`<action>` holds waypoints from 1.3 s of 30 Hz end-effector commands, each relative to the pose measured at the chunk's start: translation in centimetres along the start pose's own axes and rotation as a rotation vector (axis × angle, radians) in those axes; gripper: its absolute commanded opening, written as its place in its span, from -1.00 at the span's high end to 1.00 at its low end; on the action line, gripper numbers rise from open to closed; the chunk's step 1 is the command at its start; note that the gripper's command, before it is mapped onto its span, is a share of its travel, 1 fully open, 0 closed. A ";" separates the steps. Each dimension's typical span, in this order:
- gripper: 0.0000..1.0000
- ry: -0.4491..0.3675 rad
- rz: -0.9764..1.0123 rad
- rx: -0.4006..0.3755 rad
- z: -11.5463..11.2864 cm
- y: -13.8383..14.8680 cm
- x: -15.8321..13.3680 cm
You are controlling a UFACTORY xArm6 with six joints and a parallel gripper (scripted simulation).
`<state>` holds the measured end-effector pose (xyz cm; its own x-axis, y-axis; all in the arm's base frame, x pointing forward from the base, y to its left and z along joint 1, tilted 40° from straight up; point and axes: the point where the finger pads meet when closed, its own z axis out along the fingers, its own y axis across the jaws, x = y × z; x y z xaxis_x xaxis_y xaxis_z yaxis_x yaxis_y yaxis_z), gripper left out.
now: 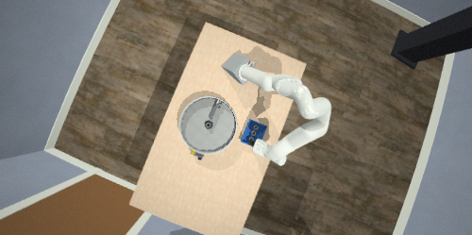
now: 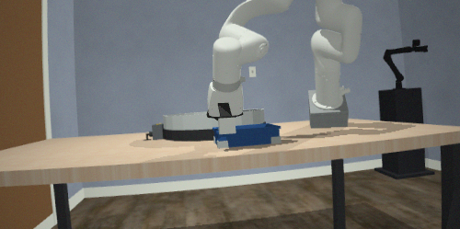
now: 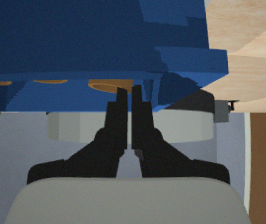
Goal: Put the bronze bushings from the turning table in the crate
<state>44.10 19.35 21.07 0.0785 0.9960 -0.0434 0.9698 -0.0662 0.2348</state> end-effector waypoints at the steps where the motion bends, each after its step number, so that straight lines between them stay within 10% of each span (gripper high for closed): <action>1: 1.00 0.002 0.001 -0.003 -0.1 0.1 0.0; 39: 1.00 0.002 0.001 -0.003 0.3 0.1 0.4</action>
<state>44.24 19.71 20.63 0.0784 0.9960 -0.0435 0.9698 -0.0661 0.2347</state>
